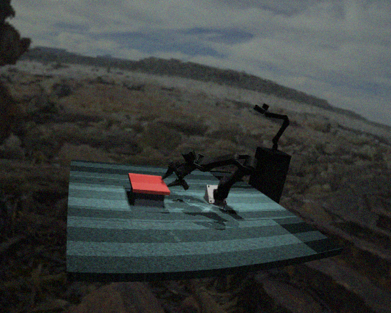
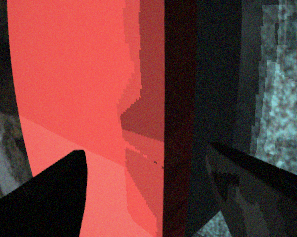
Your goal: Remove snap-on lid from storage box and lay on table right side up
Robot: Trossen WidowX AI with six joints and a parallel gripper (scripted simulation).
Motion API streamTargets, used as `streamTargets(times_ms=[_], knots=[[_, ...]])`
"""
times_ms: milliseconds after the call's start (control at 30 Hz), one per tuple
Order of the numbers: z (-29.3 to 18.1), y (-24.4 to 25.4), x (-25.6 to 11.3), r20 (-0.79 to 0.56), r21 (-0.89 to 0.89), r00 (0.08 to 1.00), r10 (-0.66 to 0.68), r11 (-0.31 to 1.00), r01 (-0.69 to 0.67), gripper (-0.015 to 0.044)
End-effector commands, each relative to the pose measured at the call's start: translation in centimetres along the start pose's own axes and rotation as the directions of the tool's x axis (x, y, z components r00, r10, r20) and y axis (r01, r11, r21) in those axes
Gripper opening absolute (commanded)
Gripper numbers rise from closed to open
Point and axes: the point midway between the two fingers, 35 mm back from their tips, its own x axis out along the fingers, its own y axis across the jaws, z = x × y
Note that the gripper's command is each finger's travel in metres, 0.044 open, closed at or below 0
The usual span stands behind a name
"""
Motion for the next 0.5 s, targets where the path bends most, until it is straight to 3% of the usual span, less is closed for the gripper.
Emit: streamTargets(times_ms=[0,300,467], knots=[[0.0,-0.1,0.7,0.001,0.006,1.000,0.000,1.000,0.000,0.0235],[-0.2,-0.2,1.8,-0.003,0.009,1.000,0.004,1.000,-0.004,0.0235],[-0.2,-0.2,1.8,-0.003,0.009,1.000,0.004,1.000,-0.004,0.0202]])
